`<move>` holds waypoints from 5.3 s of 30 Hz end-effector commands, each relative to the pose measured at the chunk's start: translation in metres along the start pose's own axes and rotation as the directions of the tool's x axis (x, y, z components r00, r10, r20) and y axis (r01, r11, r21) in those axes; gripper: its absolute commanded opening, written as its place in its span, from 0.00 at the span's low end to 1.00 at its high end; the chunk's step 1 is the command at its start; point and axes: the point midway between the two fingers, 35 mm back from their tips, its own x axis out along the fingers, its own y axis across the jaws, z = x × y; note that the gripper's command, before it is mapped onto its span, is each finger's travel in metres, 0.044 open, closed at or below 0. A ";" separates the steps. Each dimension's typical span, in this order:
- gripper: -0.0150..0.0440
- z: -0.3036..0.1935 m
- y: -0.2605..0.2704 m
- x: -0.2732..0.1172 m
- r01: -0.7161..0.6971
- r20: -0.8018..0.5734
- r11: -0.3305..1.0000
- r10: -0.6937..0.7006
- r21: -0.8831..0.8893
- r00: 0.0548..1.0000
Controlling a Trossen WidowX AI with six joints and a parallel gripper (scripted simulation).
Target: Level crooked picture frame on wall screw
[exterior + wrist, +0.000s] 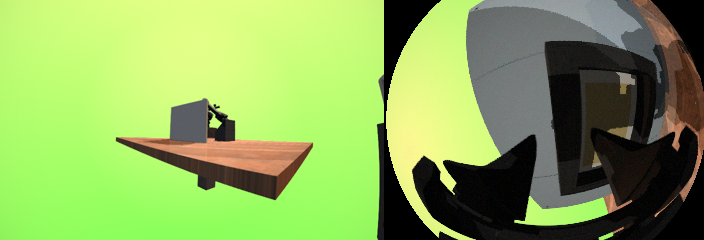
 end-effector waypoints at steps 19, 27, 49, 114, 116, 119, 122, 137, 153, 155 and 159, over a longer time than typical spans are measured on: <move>0.26 0.000 -0.002 0.000 0.005 0.001 1.000 -0.005 -0.002 1.000; 0.25 0.000 -0.001 0.000 0.005 0.001 1.000 -0.005 -0.002 1.000; 0.25 0.000 0.005 0.000 0.005 0.001 1.000 -0.005 -0.002 1.000; 0.25 -0.008 0.006 0.000 0.005 0.001 1.000 -0.005 -0.002 1.000; 0.25 -0.008 0.007 0.000 0.005 0.001 1.000 -0.005 -0.002 1.000; 0.25 -0.008 0.006 0.000 0.005 0.001 1.000 -0.005 -0.002 1.000; 0.25 -0.009 0.006 0.000 0.005 0.001 1.000 -0.005 -0.002 1.000; 0.25 -0.009 0.004 0.000 0.005 0.001 1.000 -0.005 -0.002 1.000; 0.25 -0.008 -0.001 0.000 0.006 0.000 1.000 -0.006 -0.002 1.000; 0.25 -0.008 -0.001 0.000 0.006 0.002 1.000 -0.006 0.000 1.000; 0.25 -0.007 0.000 0.000 0.007 0.004 1.000 -0.007 0.001 1.000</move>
